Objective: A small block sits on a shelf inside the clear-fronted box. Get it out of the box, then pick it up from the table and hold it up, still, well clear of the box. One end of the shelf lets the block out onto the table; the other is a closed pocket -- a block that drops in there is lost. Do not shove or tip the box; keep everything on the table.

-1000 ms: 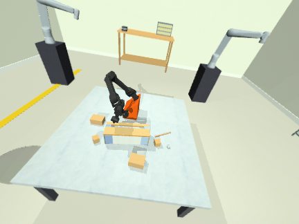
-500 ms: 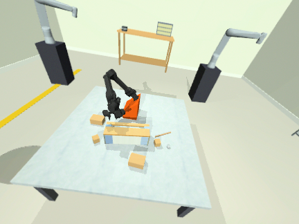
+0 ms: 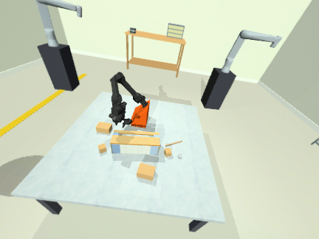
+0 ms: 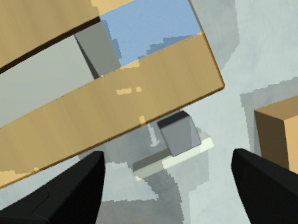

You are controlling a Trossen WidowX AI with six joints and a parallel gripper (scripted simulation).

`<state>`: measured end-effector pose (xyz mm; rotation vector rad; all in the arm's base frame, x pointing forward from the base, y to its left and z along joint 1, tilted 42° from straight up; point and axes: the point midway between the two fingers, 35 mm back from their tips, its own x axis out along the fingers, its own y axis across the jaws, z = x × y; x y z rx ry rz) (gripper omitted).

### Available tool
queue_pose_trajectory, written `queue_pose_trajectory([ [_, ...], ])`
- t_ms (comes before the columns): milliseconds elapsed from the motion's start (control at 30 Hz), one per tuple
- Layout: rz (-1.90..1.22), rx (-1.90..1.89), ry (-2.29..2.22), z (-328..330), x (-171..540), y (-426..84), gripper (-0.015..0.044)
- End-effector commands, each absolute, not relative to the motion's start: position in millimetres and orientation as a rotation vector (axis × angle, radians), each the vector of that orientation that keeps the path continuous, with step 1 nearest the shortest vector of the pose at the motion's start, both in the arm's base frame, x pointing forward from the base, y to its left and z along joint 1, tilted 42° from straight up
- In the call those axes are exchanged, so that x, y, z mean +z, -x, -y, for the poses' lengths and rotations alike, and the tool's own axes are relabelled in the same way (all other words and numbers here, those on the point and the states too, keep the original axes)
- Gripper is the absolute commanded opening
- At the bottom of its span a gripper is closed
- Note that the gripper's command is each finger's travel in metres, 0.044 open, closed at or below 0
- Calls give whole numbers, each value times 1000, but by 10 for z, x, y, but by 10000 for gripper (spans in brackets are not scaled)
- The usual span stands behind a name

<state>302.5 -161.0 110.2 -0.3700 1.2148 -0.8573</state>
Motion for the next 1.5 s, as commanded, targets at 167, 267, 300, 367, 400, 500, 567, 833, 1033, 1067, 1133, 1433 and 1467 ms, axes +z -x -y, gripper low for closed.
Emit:
queue_pose_trajectory([
  [167, -506, -1306, -758, 1688, 1176, -2863, 285],
  [267, -393, -1346, -914, 1694, 1192, -2847, 285],
  [300, -355, -1357, -965, 1696, 1198, -2841, 285],
  [367, -278, -1378, -1069, 1700, 1209, -2831, 285],
  [400, -239, -1388, -1121, 1702, 1215, -2825, 285],
  [500, -117, -1407, -1282, 1709, 1237, -2806, 285],
  [567, -37, -1419, -1385, 1712, 1248, -2796, 285],
  [833, 298, -1433, -1795, 1723, 1298, -2755, 285],
  [1033, 512, -1424, -2032, 1727, 1321, -2738, 285],
  [1067, 512, -1424, -2032, 1727, 1321, -2738, 285],
  [1133, 512, -1424, -2032, 1727, 1321, -2738, 285],
  [1433, 512, -1424, -2032, 1727, 1321, -2738, 285],
  [1467, 512, -1424, -2032, 1727, 1321, -2738, 285],
])
